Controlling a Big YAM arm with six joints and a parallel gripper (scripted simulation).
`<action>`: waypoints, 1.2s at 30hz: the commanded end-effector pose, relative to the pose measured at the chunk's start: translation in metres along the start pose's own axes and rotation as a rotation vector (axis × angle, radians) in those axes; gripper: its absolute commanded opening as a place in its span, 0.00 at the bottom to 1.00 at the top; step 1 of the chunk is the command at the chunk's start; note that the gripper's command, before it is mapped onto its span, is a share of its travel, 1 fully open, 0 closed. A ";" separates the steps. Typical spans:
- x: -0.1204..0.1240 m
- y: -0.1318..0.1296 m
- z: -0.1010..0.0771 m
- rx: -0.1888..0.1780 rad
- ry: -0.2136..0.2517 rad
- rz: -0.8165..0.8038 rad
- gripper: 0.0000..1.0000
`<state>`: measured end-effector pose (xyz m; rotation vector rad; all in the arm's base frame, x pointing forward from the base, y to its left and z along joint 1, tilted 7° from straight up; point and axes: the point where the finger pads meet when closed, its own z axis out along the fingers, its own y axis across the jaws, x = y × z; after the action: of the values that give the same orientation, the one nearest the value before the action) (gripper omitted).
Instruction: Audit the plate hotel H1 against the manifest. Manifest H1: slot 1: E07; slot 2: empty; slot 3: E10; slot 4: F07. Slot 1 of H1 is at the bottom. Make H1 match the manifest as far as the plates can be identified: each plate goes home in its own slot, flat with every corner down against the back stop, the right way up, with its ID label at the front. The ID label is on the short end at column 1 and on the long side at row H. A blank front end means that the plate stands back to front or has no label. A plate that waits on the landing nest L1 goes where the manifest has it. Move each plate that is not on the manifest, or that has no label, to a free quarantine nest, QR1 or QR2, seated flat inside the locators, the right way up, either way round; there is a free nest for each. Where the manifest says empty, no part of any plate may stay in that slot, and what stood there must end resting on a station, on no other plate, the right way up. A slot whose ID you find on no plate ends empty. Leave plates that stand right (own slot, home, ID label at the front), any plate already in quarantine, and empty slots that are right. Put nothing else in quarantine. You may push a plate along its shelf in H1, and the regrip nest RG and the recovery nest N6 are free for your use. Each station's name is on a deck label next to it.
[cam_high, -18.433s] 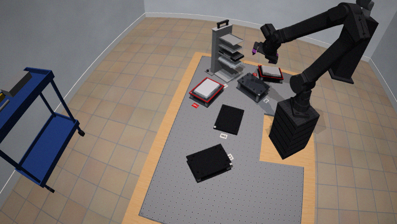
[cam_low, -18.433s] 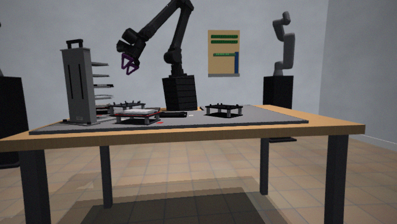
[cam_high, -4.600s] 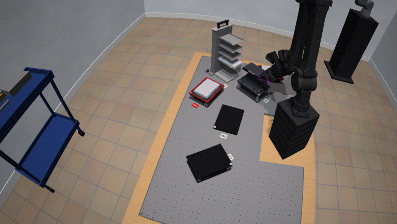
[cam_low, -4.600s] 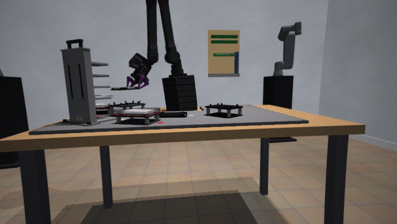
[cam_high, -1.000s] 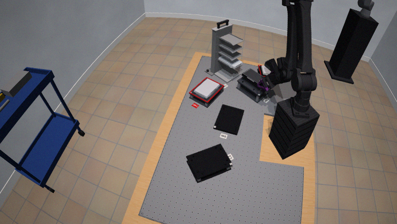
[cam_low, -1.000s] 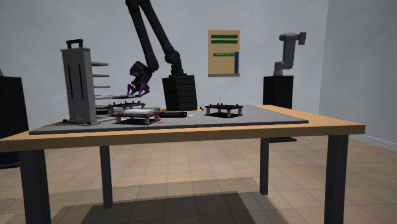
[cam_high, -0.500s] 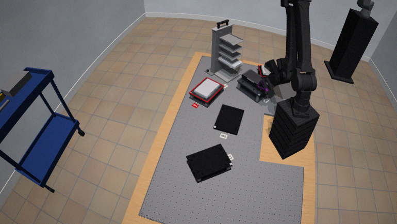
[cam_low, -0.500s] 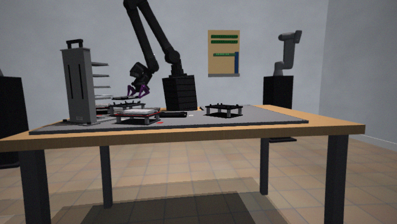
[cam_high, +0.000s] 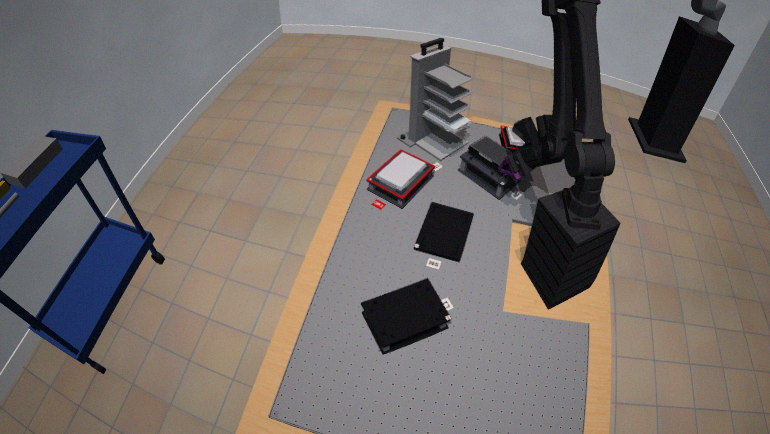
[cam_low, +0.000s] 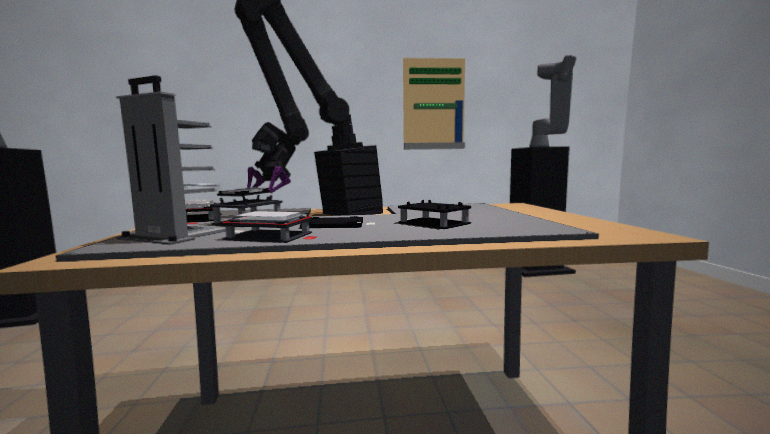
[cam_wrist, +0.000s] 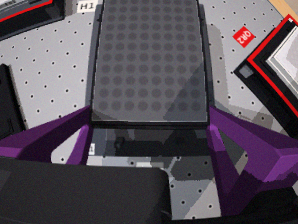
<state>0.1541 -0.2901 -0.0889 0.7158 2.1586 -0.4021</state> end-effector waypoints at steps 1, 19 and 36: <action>-0.004 0.000 0.004 0.002 -0.019 -0.019 0.86; 0.002 0.000 0.009 0.002 -0.019 -0.018 0.86; 0.007 0.000 0.014 0.001 -0.019 -0.017 0.86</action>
<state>0.1544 -0.2903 -0.1049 0.7162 2.1598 -0.4000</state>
